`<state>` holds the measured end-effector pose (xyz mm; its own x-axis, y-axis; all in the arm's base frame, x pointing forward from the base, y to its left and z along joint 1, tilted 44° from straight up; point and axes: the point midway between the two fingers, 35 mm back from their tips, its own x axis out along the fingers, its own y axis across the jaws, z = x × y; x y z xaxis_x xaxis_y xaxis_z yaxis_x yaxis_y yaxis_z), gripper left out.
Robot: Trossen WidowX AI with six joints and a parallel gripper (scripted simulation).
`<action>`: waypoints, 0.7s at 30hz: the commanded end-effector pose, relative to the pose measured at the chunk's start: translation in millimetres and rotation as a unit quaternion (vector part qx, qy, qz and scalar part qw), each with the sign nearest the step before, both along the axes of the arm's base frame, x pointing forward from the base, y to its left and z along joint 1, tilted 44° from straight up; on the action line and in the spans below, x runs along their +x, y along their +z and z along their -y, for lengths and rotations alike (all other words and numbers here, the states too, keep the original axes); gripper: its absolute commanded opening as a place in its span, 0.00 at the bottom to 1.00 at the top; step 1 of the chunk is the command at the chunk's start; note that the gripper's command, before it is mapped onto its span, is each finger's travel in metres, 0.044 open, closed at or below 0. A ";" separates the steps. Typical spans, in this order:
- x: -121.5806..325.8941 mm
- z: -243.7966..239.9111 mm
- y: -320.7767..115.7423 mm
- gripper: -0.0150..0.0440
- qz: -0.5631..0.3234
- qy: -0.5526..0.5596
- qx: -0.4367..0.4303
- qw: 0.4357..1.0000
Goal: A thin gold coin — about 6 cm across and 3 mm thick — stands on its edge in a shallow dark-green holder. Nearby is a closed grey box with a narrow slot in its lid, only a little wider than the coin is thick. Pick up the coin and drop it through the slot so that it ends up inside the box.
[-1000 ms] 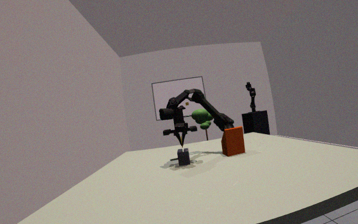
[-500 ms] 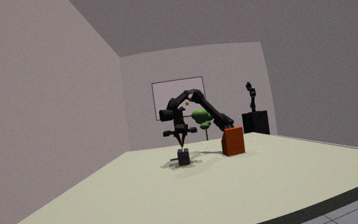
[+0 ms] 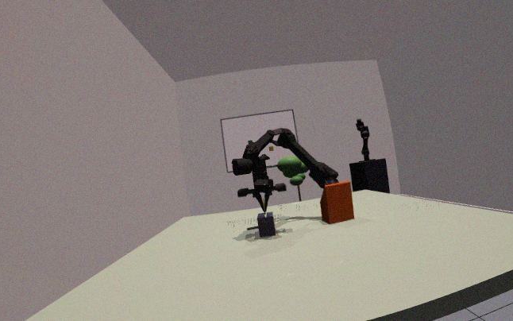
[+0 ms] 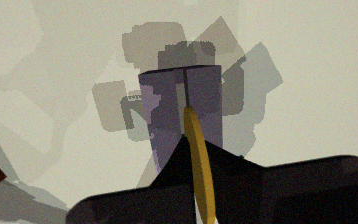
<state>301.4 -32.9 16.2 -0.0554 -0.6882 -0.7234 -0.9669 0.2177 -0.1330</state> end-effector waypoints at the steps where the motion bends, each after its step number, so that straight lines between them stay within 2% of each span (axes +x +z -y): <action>1: 0.1 -0.2 0.2 0.34 0.000 0.000 0.000 1.000; 5: 0.1 -0.2 0.2 0.52 0.000 0.000 0.000 1.000; 14: 0.1 -0.2 0.2 0.53 0.000 0.000 0.000 1.000; 21: 1.2 -12.7 12.9 0.84 0.000 0.001 0.000 1.000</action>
<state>301.1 -26.1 23.3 -0.0572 -0.6904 -0.7211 -0.9685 0.2138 -0.1279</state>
